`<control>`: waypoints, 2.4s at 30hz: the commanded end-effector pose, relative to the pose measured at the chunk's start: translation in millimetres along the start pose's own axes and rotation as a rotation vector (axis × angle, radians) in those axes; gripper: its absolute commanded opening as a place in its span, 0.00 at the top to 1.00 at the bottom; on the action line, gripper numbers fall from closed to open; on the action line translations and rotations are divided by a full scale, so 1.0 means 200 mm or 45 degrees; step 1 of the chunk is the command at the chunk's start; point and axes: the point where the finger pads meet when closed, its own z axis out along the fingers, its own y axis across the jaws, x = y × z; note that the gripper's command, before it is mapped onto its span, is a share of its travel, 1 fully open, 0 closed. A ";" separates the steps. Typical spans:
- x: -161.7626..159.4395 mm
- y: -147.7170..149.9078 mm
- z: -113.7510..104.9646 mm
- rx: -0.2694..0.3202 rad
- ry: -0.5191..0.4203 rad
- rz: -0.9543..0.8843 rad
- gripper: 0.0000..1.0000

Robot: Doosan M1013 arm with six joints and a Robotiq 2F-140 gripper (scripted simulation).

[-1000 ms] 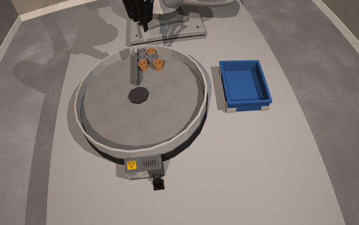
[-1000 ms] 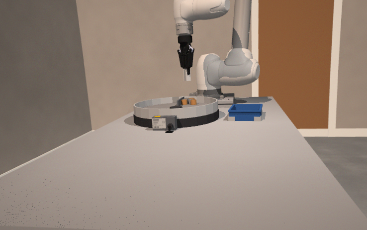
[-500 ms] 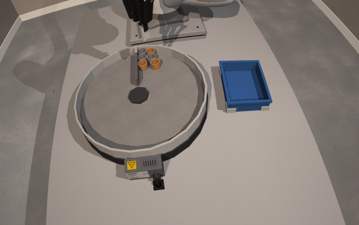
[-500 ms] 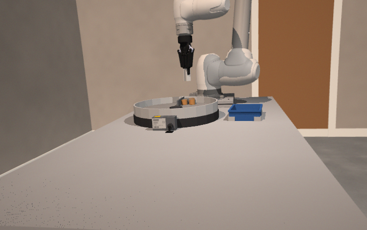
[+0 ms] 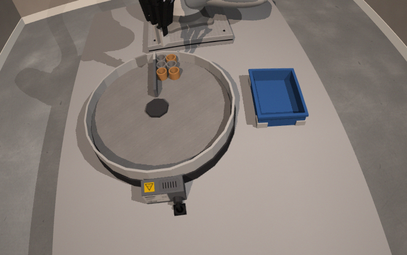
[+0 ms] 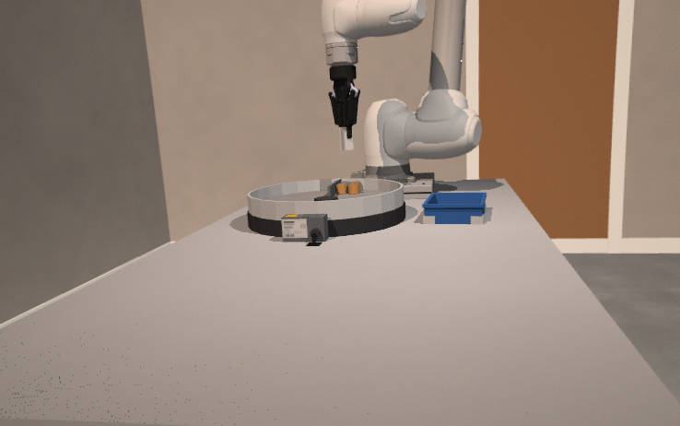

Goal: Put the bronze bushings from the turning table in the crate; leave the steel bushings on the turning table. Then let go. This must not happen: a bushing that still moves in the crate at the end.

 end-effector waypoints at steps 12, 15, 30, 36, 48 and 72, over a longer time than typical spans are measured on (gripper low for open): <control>0.00 0.00 0.00 0.000 0.000 0.000 0.91; 0.00 0.00 0.00 0.000 0.000 0.000 0.91; 0.00 0.00 0.00 0.000 0.000 0.000 0.91; 0.00 0.00 0.00 0.000 0.000 0.000 0.91; 0.00 0.00 0.00 0.000 0.000 0.000 0.91; 0.00 0.00 0.00 0.000 0.011 0.000 0.94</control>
